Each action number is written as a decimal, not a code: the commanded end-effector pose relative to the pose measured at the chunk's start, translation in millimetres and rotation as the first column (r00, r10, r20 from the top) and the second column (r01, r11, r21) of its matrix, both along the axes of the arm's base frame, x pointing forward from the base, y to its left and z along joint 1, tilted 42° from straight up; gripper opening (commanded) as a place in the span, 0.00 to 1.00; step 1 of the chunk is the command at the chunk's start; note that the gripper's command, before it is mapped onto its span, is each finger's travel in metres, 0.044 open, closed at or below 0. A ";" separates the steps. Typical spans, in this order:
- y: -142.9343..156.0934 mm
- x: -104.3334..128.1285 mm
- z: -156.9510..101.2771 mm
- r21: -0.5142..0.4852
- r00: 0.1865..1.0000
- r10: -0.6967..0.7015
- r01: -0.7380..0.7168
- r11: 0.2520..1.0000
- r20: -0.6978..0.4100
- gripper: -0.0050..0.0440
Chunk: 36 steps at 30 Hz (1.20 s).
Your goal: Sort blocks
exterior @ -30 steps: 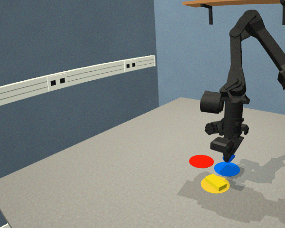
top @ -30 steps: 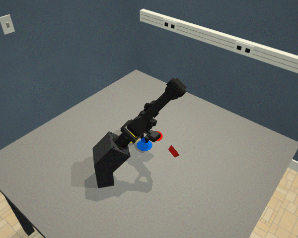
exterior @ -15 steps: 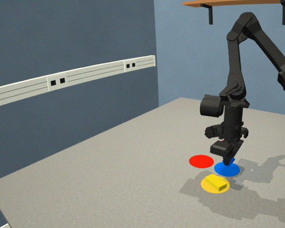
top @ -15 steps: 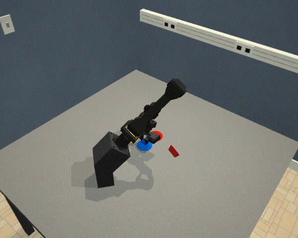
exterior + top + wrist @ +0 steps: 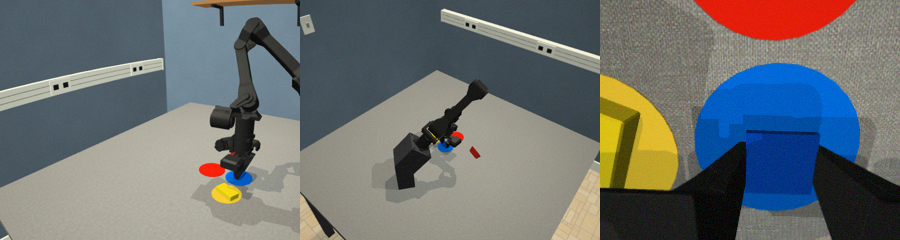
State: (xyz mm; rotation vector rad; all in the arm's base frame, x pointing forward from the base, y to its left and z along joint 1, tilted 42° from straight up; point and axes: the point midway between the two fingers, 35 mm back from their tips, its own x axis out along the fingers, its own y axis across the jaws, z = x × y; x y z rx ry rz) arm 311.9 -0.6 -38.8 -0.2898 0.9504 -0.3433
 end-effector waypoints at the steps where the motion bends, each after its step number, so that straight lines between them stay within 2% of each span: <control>1: 0.4 2.9 1.9 0.003 1.000 0.003 -0.003 1.000 0.010 0.28; 12: 1.8 1.0 5.2 0.004 1.000 0.002 -0.002 1.000 0.014 0.28; 17: 1.8 1.0 5.2 0.004 1.000 0.002 -0.002 1.000 0.014 0.50; 29: 1.8 1.0 5.2 0.004 1.000 0.002 -0.002 1.000 0.014 0.50; 34: 20.5 -6.7 30.0 0.014 1.000 -0.002 0.001 1.000 0.025 0.50; 36: 20.5 -6.7 30.0 0.014 1.000 -0.002 0.001 1.000 0.025 0.50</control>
